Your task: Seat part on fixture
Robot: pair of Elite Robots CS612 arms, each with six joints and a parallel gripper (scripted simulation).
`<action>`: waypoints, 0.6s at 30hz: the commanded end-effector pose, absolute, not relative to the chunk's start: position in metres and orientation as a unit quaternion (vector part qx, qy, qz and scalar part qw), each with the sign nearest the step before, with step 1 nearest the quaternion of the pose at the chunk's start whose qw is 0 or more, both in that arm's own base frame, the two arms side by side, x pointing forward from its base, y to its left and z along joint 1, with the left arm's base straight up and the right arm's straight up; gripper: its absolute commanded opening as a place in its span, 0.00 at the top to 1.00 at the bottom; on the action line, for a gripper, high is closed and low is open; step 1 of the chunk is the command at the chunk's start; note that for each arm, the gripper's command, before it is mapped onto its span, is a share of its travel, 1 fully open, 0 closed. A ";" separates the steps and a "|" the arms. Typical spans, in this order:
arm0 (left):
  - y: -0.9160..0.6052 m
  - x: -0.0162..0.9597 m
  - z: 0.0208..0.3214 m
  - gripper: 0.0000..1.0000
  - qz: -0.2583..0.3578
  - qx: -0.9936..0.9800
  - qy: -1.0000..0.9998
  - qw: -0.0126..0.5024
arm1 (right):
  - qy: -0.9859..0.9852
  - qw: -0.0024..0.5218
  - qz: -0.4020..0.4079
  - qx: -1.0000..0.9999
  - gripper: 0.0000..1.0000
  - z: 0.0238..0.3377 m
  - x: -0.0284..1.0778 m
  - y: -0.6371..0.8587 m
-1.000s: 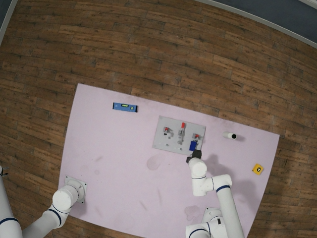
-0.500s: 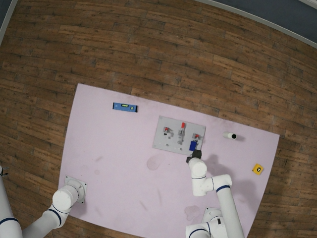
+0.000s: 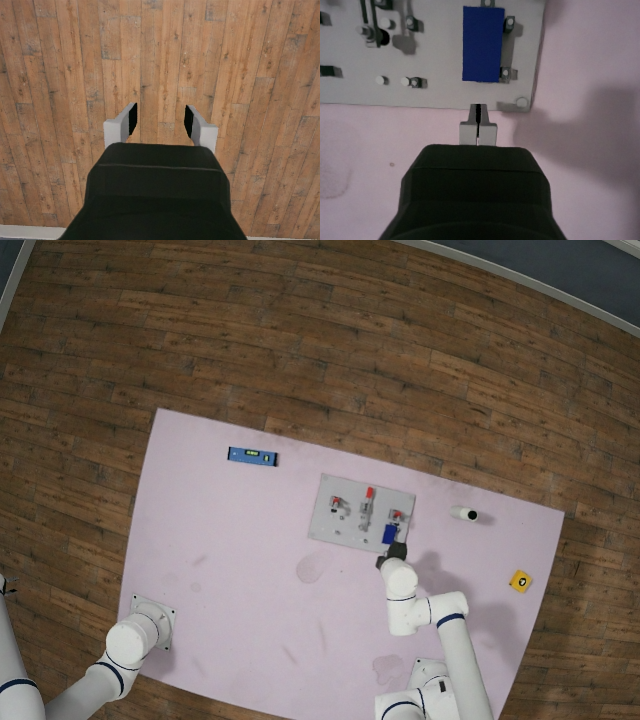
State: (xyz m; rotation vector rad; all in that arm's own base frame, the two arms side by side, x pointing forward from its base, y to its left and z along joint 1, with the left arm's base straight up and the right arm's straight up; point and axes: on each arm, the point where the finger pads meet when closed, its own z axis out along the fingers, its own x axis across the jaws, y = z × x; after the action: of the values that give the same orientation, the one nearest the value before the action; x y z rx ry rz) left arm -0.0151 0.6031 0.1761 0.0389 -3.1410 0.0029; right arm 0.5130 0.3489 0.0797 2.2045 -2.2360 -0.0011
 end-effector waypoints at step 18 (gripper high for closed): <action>0.604 -0.015 0.177 0.00 0.000 0.012 -1.000 0.000 | -0.712 0.000 0.000 0.702 1.00 0.080 0.522 0.355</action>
State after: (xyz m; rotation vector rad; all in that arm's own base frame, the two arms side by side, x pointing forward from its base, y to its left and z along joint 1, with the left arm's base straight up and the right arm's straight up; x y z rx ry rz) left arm -0.0151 0.6031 0.1761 0.0389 -3.1410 0.0029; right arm 0.5173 0.3520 0.0796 2.2045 -2.2360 -0.0012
